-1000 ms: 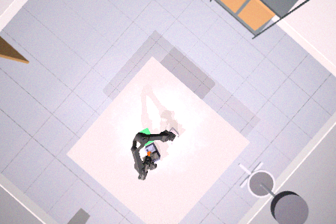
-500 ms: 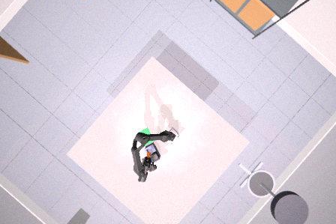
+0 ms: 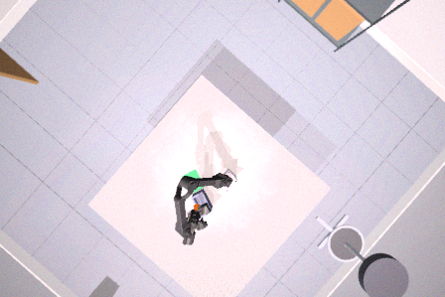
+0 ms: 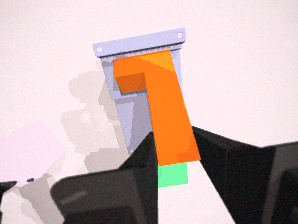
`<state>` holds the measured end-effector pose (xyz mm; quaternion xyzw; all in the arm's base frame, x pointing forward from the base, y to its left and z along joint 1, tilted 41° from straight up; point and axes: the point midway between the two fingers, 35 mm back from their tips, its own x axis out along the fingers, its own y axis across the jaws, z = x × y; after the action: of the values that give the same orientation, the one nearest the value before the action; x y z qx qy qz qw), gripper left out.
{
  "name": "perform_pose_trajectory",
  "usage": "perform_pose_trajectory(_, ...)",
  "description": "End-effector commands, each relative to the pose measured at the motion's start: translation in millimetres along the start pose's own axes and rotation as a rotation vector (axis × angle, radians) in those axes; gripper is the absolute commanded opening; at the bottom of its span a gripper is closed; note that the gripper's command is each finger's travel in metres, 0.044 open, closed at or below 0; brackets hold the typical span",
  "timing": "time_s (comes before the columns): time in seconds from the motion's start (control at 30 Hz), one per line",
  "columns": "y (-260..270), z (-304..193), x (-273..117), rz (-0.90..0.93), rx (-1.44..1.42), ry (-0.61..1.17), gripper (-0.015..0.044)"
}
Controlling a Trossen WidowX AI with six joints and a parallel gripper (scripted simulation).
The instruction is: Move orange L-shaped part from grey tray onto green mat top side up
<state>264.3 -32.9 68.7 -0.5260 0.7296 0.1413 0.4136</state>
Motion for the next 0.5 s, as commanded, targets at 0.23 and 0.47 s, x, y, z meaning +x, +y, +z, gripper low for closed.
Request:
perform_pose_trajectory(0.23, 0, 1, -18, 0.002, 0.006, -0.006, 0.0000)
perform_pose_trajectory(0.47, 0, 1, -27, 0.003, 0.005, -0.006, 0.0000)
